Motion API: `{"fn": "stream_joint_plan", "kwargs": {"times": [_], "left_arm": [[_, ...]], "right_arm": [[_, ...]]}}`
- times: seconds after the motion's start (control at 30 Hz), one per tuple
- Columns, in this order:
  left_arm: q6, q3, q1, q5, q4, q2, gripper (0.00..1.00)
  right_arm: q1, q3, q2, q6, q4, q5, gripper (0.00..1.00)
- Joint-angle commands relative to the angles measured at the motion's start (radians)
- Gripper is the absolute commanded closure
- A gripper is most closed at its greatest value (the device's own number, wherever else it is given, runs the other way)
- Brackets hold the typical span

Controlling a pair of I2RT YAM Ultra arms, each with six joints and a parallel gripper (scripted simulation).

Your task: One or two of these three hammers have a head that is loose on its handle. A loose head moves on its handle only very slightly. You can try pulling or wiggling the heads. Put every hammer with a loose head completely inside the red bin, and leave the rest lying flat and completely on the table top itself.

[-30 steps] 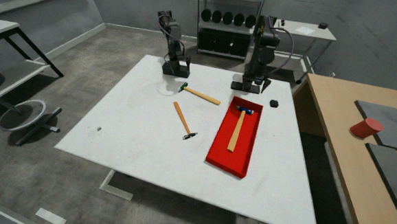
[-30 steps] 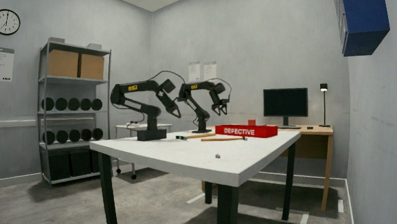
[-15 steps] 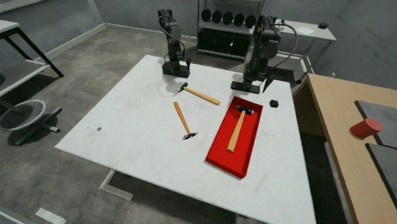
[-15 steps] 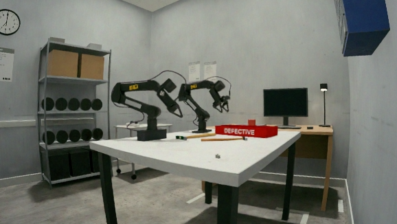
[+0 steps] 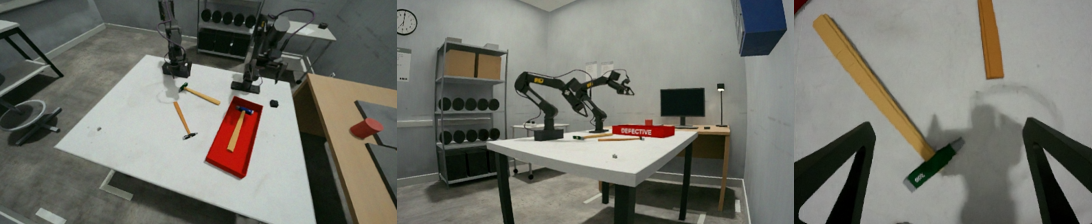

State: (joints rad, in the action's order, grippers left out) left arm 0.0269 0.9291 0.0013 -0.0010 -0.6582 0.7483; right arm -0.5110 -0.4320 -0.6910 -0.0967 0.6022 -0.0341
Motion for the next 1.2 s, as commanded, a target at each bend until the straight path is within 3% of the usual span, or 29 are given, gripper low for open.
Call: {"fn": "stream_joint_plan", "kwargs": {"times": [0.0, 0.17, 0.2, 0.33, 0.67, 0.73, 0.9, 1.17], "left_arm": [[-0.015, 0.051, 0.009, 0.013, 0.228, 0.047, 0.00], [-0.021, 0.060, 0.007, 0.010, 0.346, 0.085, 0.00], [-0.023, 0.065, 0.006, 0.008, 0.401, 0.120, 0.00], [-0.028, 0.077, 0.002, 0.007, 0.501, 0.164, 0.00], [-0.031, 0.113, -0.003, 0.001, 0.652, 0.269, 0.00], [-0.031, 0.113, -0.003, 0.001, 0.652, 0.269, 0.00], [-0.031, 0.126, -0.004, 0.000, 0.672, 0.295, 0.00], [-0.031, 0.129, -0.004, 0.000, 0.674, 0.300, 0.00]], "right_arm": [[0.019, -0.058, -0.099, -0.002, -0.151, -0.005, 0.00], [0.025, -0.112, -0.186, 0.009, -0.230, -0.002, 0.00], [0.023, -0.130, -0.281, 0.012, -0.288, 0.004, 0.00], [0.030, -0.231, -0.427, 0.021, -0.347, 0.015, 0.00], [0.038, -0.611, -0.912, 0.043, -0.358, 0.034, 0.00], [0.038, -0.611, -0.912, 0.043, -0.358, 0.034, 0.00], [0.040, -0.848, -1.183, 0.054, -0.326, 0.043, 0.00], [0.041, -1.044, -1.324, 0.059, -0.267, 0.048, 0.00]]}}
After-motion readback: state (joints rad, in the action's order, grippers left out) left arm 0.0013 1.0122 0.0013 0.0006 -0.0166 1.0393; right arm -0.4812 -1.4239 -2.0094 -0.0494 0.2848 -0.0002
